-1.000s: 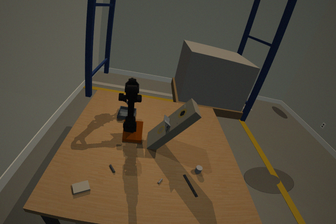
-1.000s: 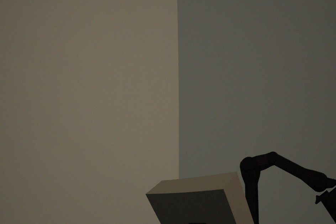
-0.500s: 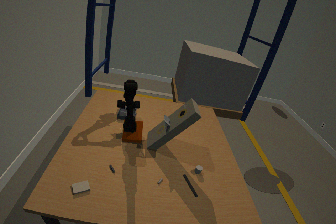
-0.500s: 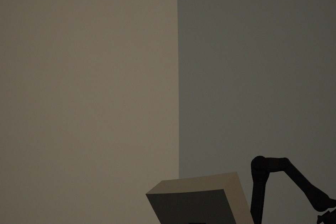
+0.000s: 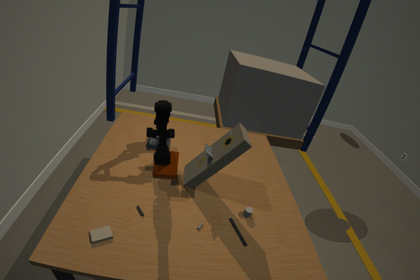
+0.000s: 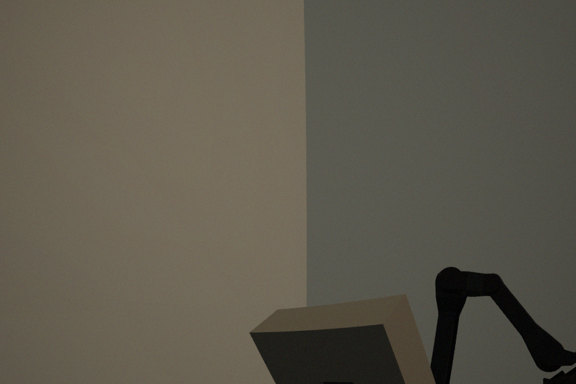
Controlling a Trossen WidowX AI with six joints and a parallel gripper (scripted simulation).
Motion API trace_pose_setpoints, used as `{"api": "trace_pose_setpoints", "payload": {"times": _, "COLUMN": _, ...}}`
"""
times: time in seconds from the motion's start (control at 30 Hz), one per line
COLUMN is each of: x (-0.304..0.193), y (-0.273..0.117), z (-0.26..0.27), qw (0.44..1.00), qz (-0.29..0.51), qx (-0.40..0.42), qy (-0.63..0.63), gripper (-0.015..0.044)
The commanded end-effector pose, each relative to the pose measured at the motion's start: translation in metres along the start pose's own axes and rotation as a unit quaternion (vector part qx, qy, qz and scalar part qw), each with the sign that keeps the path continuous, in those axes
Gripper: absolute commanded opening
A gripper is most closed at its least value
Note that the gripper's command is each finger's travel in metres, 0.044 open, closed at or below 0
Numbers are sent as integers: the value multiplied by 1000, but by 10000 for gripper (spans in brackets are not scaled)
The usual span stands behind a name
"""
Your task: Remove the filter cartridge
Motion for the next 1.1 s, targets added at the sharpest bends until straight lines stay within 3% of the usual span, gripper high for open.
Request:
{"api": "trace_pose_setpoints", "payload": {"times": 0.0, "x": 1, "y": 0, "z": 0, "qw": 1000, "qz": -2, "qx": 0, "qy": 0, "gripper": 315}}
{"api": "trace_pose_setpoints", "payload": {"times": 0.17, "x": 1, "y": 0, "z": 0, "qw": 1000, "qz": -2, "qx": 0, "qy": 0, "gripper": 440}}
{"api": "trace_pose_setpoints", "payload": {"times": 0.3, "x": 8, "y": -9, "z": 2, "qw": 1000, "qz": -2, "qx": 0, "qy": 0, "gripper": 440}}
{"api": "trace_pose_setpoints", "payload": {"times": 0.47, "x": 34, "y": -62, "z": 7, "qw": 1000, "qz": 0, "qx": 0, "qy": 0, "gripper": 440}}
{"api": "trace_pose_setpoints", "payload": {"times": 1.07, "x": 28, "y": -50, "z": 6, "qw": 1000, "qz": -1, "qx": 2, "qy": 2, "gripper": 440}}
Point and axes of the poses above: the point midway between the two fingers, 35 mm back from their tips, its own y axis out along the fingers, its own z axis across the jaws, x = y × z, the point moved 4 cm from there along -y, back along the fingers, and after that the axes turned 11 degrees about y, right-handed, at the moved point
